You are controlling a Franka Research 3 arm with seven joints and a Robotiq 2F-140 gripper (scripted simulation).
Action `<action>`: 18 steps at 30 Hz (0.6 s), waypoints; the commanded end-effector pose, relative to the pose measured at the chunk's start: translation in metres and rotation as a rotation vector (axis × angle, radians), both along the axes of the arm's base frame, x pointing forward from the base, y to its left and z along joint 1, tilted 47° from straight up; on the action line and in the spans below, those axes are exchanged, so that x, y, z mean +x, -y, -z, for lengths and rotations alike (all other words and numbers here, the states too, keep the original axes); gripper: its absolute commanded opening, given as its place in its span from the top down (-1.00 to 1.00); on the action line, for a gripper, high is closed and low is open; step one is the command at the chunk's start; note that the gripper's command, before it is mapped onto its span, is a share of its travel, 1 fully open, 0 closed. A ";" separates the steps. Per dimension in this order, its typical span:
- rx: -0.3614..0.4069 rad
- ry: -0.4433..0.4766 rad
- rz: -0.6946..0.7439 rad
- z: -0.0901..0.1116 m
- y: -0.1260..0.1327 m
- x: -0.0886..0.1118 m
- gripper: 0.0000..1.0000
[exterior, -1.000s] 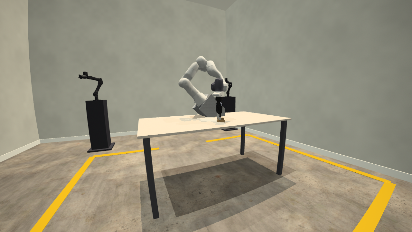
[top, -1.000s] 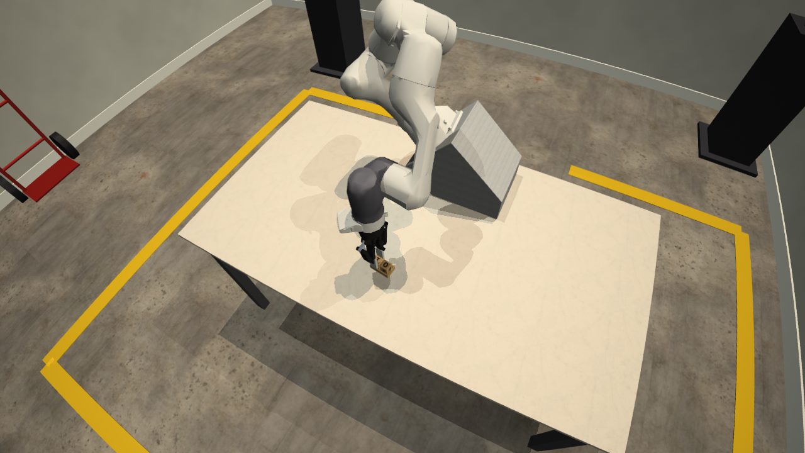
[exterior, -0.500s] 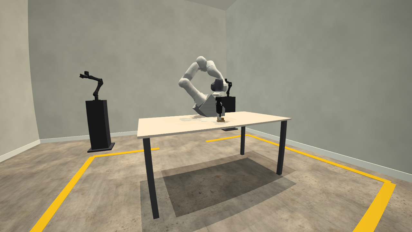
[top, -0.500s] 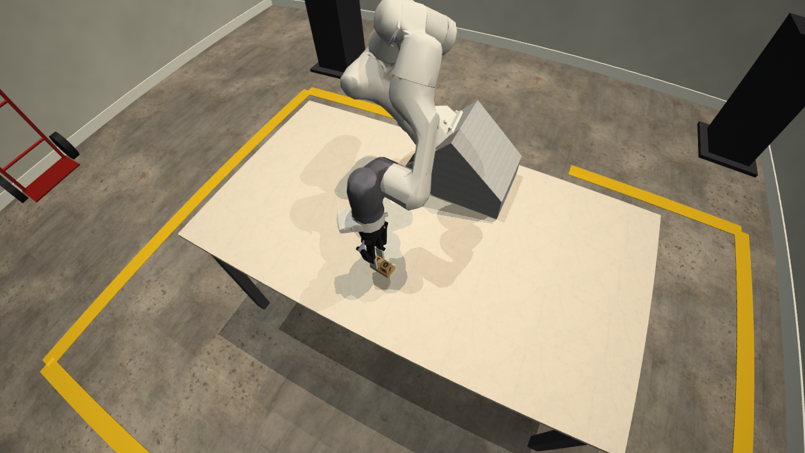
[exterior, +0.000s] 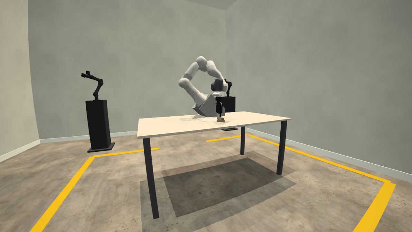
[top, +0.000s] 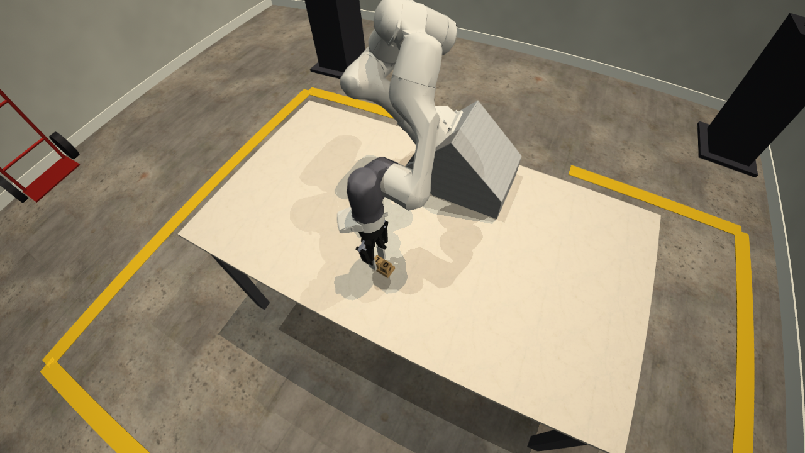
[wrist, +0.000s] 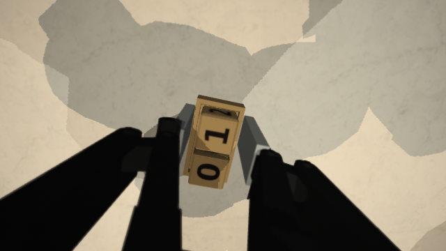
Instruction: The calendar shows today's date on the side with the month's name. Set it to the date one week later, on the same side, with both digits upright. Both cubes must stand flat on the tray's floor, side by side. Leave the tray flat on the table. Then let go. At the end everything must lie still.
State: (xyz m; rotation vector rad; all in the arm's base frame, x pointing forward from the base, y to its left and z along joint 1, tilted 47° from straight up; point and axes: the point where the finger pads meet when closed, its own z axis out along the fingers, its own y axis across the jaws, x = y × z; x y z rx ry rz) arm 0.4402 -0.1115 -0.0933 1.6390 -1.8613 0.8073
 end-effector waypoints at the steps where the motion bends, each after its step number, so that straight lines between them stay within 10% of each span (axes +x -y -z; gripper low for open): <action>1: 0.001 -0.003 -0.006 0.001 -0.001 0.001 0.44; 18: 0.001 -0.003 -0.006 -0.014 -0.017 0.001 0.44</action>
